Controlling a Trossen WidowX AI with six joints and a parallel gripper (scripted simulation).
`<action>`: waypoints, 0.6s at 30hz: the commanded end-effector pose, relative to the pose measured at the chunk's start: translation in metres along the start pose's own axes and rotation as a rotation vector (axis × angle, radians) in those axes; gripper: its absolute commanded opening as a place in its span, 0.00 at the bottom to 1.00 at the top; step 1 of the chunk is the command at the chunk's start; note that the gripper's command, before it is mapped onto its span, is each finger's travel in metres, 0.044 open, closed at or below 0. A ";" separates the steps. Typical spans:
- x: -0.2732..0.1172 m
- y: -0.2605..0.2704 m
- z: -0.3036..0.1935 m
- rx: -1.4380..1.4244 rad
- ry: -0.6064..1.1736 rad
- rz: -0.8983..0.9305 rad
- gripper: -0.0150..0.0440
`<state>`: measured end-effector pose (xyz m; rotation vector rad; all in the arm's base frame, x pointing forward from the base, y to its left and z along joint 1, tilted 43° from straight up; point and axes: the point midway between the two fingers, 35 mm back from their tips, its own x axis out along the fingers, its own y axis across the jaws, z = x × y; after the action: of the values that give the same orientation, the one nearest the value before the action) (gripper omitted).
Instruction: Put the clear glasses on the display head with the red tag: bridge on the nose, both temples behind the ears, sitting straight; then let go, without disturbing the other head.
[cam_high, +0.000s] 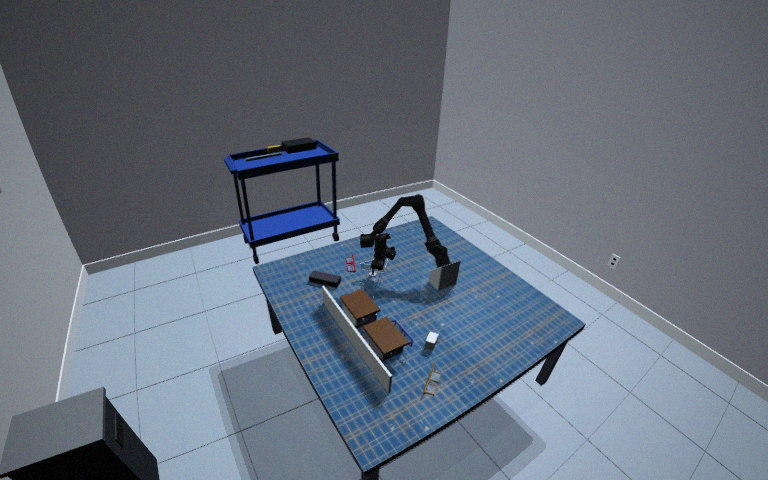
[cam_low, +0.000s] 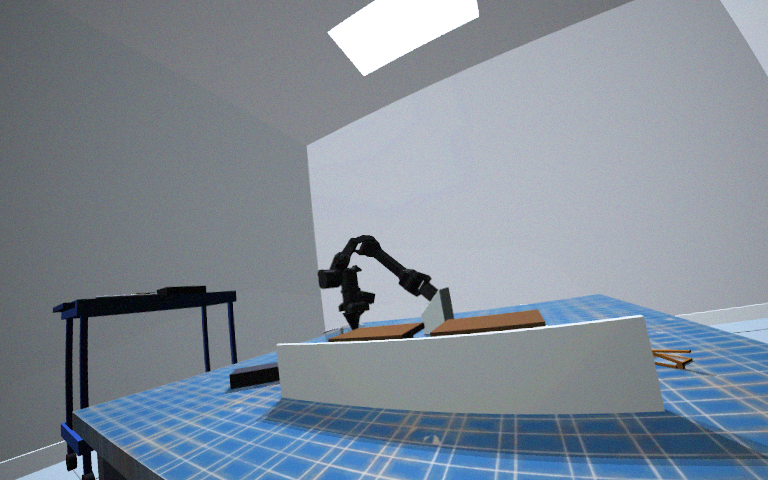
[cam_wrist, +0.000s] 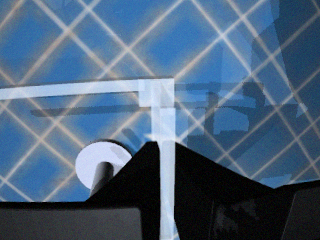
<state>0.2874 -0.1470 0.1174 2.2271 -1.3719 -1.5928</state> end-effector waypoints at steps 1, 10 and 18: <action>0.003 -0.001 0.002 -0.008 -0.006 -0.001 0.25; 0.003 -0.008 0.008 -0.008 -0.006 -0.001 0.25; 0.003 -0.010 0.009 -0.008 -0.006 -0.001 0.25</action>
<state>0.2873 -0.1406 0.1082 2.2247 -1.3603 -1.6011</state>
